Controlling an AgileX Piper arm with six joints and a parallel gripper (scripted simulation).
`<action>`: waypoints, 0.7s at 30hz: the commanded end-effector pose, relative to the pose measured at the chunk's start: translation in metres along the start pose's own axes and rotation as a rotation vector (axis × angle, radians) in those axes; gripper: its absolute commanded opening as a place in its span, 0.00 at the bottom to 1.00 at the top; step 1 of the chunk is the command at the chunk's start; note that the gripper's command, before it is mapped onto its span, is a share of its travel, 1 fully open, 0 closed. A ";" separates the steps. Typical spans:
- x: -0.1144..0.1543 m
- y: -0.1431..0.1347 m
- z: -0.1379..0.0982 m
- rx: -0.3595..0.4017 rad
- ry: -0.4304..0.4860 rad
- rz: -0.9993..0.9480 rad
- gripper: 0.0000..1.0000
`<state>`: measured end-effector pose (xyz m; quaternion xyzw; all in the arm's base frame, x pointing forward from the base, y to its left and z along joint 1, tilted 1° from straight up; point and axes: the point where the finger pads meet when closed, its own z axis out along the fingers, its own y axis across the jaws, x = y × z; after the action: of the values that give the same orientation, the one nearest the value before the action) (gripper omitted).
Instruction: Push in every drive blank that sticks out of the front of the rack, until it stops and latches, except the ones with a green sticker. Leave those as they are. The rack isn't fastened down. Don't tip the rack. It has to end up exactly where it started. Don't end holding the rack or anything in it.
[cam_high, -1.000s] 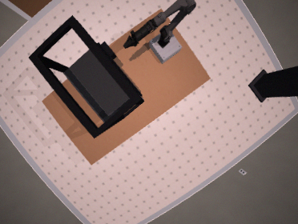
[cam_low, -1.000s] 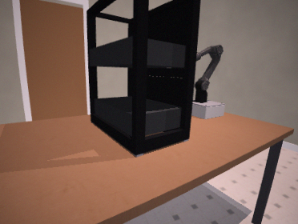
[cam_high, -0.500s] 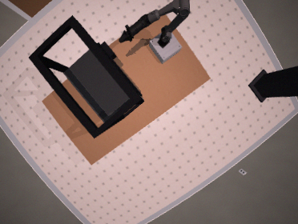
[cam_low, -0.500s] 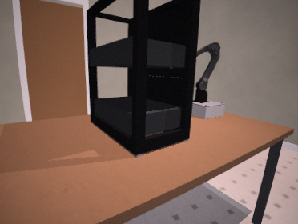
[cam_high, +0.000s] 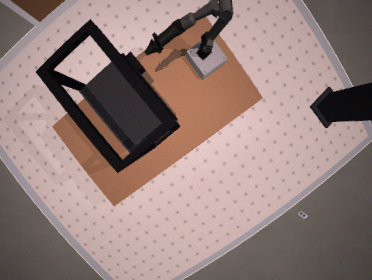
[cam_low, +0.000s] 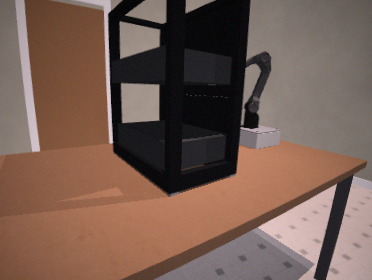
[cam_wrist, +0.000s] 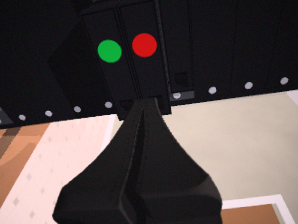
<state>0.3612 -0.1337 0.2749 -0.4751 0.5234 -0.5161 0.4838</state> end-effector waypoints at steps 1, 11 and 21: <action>0.001 0.000 0.011 0.002 0.002 -0.001 0.00; 0.001 -0.001 0.047 0.002 0.002 -0.001 0.00; 0.001 -0.001 0.047 0.002 0.002 -0.001 0.00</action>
<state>0.4082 -0.1381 0.2750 -0.4748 0.5233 -0.5166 0.4836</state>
